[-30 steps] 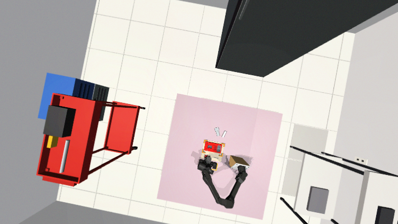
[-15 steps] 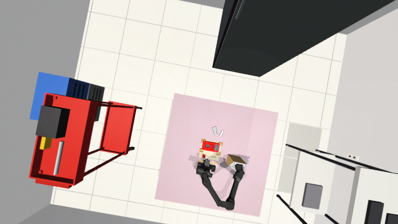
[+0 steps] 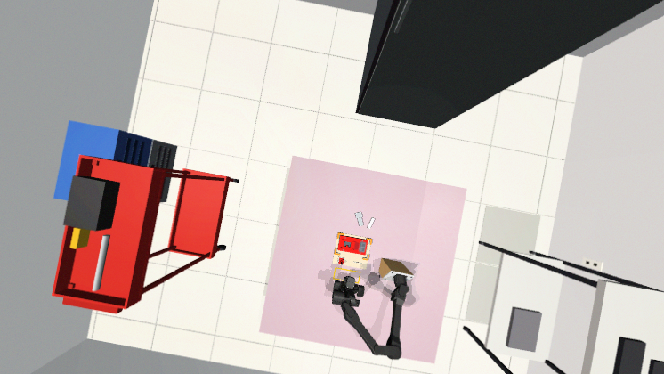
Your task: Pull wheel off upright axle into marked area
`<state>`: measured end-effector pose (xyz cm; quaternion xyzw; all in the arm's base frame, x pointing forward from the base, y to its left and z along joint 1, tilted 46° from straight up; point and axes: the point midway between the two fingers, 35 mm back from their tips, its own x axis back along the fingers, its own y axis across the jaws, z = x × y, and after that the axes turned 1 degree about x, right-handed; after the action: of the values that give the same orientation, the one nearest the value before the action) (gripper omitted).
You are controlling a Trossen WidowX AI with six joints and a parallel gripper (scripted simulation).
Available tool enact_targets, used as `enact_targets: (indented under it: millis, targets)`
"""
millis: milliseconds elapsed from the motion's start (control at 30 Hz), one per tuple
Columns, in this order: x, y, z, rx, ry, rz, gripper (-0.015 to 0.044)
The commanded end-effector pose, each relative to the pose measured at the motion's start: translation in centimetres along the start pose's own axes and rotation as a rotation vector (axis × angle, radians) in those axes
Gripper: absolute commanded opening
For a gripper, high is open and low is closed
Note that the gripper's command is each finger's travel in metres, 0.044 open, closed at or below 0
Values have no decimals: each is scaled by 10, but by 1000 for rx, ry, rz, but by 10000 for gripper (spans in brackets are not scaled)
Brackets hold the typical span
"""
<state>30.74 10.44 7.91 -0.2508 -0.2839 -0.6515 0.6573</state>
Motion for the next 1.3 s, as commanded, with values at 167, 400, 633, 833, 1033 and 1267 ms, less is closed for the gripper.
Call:
enact_targets:
  millis: [167,400,633,833,1033,1267]
  targets:
    - [-2,-8,13,6,6,-9,0]
    - [-19,-8,14,6,6,-9,0]
    - [-51,-5,13,6,3,-9,0]
    - [-84,-6,14,6,6,-9,0]
    - [-103,-8,15,5,10,-9,0]
    - [-99,-8,17,12,14,-5,105]
